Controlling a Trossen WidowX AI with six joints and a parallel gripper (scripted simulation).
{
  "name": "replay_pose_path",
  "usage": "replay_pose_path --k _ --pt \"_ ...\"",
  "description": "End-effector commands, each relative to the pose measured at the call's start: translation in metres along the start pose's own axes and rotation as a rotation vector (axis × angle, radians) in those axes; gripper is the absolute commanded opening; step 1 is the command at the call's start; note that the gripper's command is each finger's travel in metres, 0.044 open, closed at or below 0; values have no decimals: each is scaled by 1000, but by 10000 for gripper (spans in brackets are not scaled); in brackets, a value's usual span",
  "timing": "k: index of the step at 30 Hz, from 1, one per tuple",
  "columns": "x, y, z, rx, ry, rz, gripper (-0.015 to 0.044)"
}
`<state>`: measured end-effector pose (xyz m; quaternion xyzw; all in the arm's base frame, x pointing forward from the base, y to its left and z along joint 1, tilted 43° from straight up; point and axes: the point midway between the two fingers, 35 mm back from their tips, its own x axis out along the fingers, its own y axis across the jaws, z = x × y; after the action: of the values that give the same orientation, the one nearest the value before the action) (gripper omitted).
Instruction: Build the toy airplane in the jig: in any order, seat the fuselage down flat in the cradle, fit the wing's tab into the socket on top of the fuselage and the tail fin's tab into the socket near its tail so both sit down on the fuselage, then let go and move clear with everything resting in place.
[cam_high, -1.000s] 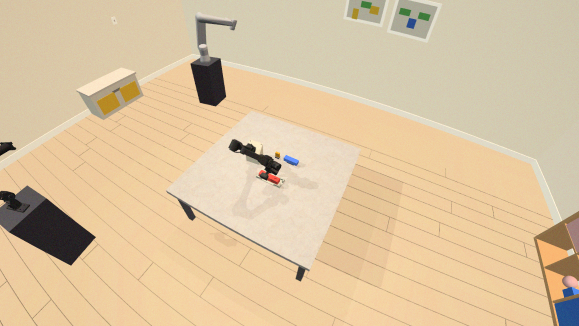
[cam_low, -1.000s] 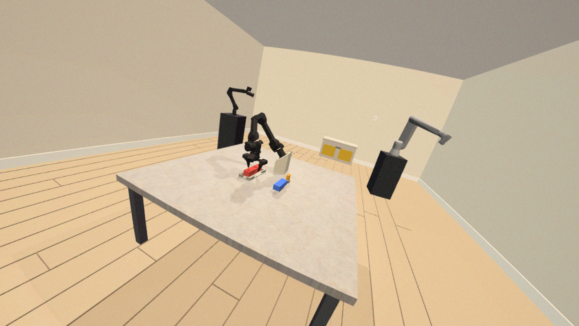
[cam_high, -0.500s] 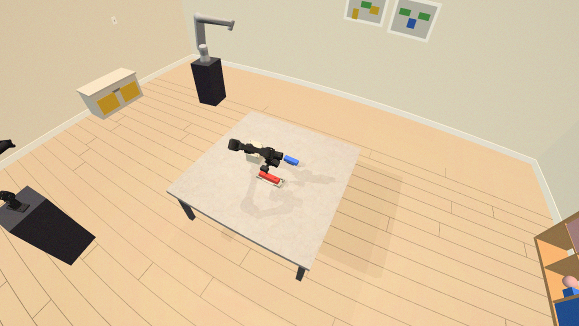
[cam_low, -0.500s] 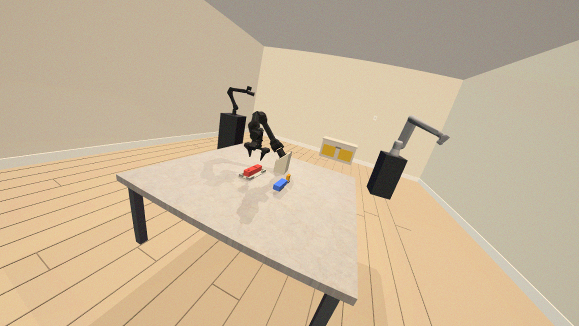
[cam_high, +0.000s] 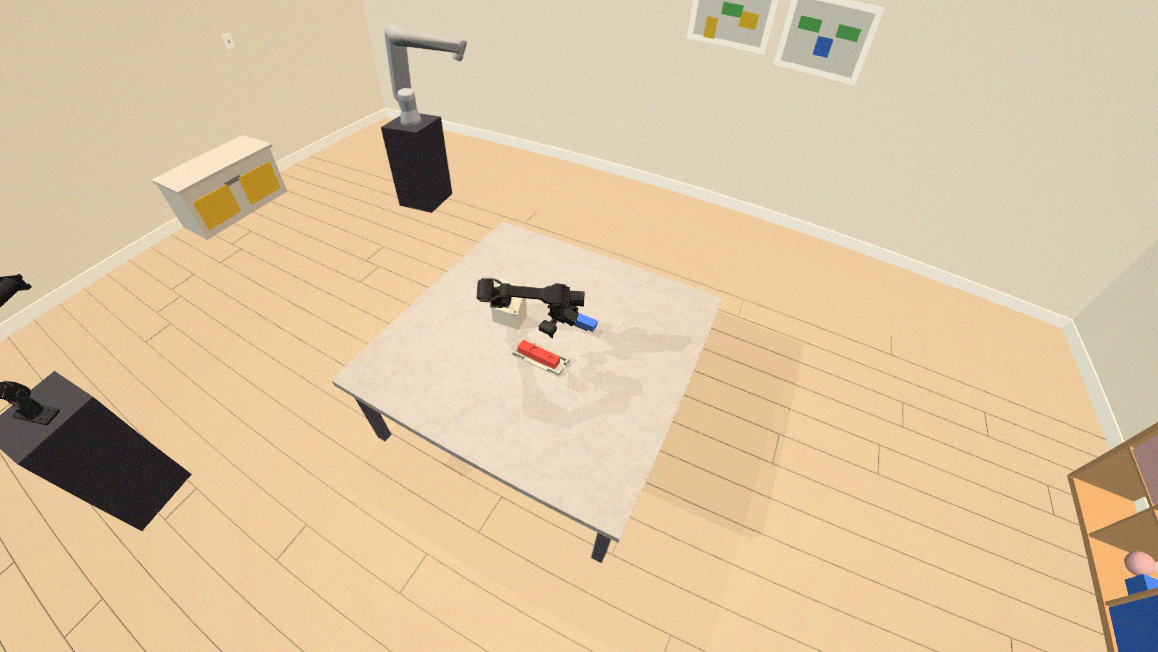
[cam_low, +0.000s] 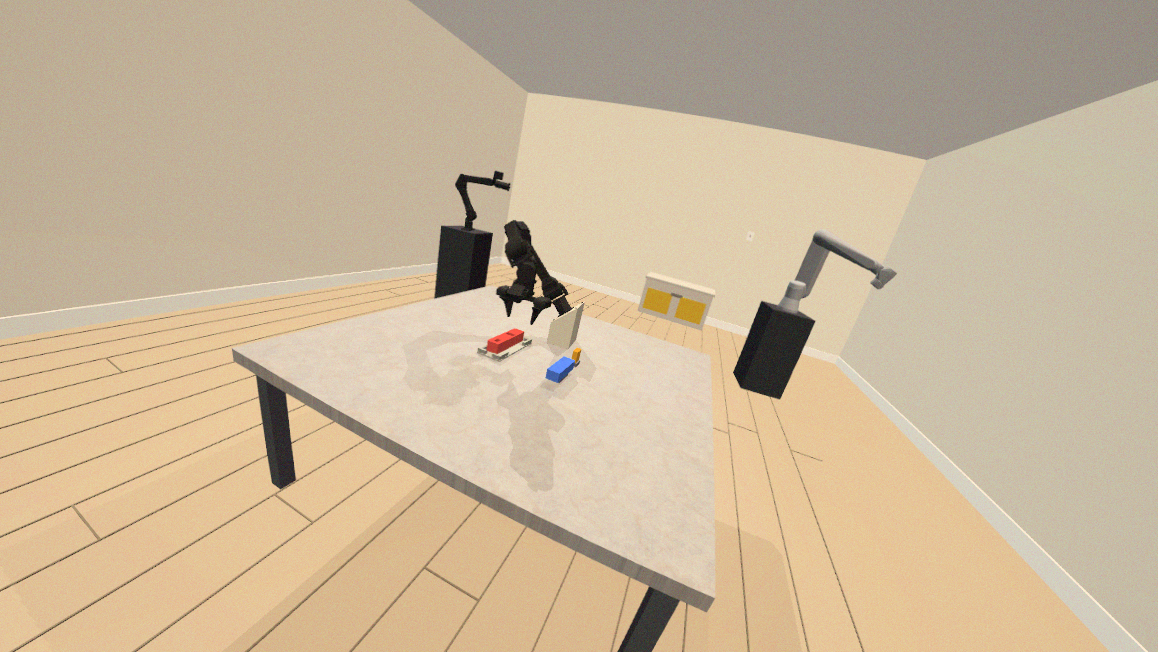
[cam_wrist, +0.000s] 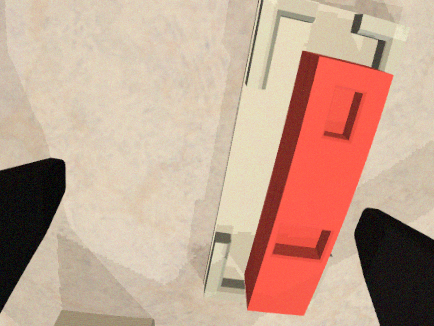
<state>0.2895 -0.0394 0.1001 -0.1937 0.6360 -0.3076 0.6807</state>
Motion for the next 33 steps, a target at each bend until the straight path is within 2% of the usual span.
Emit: replay_pose_path --k 1,8,12,19,23,33 --pt "1 52 14 -15 6 11 440" --pt "10 151 21 -18 8 7 440" --pt "16 189 18 3 3 -4 440" --pt "19 191 18 5 3 -5 440" --pt "57 190 18 5 2 -7 440" --pt "75 190 18 5 2 -8 440"
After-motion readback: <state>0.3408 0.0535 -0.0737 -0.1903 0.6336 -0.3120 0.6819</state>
